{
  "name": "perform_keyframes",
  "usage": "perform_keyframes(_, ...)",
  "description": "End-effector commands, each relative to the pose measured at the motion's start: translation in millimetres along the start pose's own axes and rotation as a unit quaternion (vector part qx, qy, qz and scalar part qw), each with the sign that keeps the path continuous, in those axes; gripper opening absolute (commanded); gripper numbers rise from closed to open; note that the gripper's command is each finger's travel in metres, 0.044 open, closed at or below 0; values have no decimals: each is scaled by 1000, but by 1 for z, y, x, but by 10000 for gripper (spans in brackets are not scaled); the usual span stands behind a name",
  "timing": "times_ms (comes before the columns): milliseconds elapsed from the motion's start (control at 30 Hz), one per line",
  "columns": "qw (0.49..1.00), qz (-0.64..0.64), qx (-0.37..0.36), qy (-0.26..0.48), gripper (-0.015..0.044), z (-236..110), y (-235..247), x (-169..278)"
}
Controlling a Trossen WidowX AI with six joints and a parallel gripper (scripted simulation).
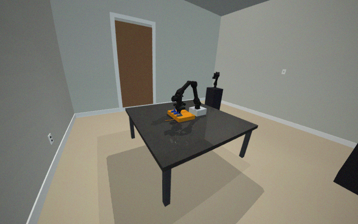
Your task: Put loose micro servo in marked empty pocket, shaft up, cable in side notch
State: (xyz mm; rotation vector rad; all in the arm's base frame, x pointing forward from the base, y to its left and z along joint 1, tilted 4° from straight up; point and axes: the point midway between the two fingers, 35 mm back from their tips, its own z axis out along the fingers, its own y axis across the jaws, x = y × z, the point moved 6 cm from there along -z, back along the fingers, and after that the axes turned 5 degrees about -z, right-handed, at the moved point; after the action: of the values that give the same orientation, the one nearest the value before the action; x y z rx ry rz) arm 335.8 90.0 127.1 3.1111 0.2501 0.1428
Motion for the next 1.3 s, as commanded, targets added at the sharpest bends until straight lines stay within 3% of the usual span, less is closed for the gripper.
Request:
perform_keyframes(0,1000,-1,1,-1,187,-6,0,0)
perform_keyframes(333,1000,5,0,-2,440,-52,-9,-69)
perform_keyframes(500,1000,-1,1,-5,440,-69,-10,-107)
perform_keyframes(733,1000,-1,2,-4,440,-75,-10,-106)
perform_keyframes(933,1000,-2,5,2,440,-119,-9,-107)
perform_keyframes(1267,1000,-2,5,2,440,-121,-9,-107)
